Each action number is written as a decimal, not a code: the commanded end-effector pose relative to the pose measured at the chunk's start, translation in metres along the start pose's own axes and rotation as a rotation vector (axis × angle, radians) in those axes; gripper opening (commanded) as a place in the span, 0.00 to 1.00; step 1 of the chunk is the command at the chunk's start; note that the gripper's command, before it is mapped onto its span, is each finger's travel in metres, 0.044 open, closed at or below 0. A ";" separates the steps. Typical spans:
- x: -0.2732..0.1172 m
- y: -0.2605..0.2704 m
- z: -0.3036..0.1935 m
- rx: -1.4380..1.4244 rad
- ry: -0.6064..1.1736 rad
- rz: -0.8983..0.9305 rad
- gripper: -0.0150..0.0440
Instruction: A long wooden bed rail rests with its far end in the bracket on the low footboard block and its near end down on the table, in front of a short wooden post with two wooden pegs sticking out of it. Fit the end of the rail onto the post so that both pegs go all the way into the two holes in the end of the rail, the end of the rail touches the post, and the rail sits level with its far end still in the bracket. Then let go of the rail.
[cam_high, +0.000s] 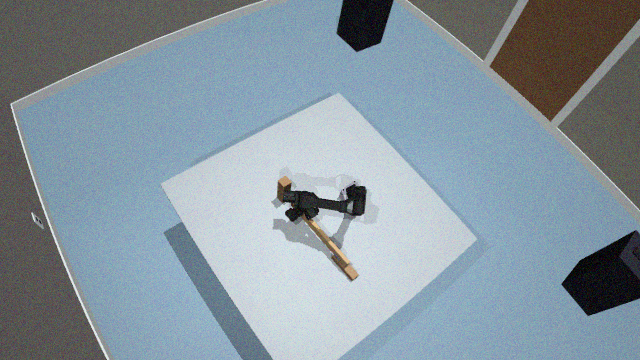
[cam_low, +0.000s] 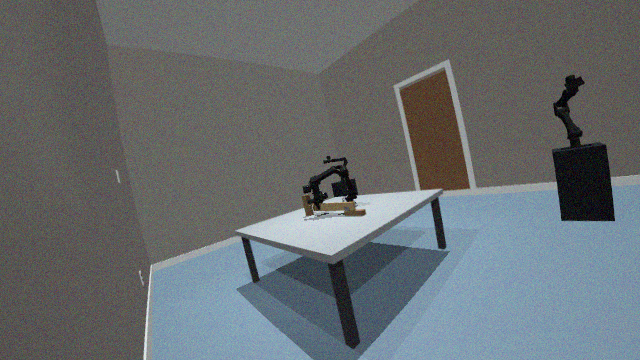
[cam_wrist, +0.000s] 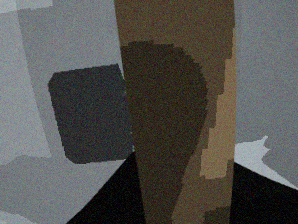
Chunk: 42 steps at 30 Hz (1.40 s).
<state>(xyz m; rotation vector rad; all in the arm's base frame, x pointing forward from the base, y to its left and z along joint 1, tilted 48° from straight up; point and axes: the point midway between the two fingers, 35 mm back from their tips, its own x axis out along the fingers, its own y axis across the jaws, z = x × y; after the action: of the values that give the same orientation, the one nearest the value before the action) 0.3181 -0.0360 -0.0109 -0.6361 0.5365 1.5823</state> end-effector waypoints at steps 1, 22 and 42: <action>-0.003 -0.001 -0.003 -0.002 0.005 -0.009 0.25; -0.003 -0.001 -0.010 -0.002 0.005 -0.009 0.25; -0.003 0.000 -0.015 -0.002 0.005 -0.009 0.25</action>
<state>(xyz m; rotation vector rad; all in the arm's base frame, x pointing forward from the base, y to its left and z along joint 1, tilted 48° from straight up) 0.3192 -0.0441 -0.0196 -0.6362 0.5360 1.5815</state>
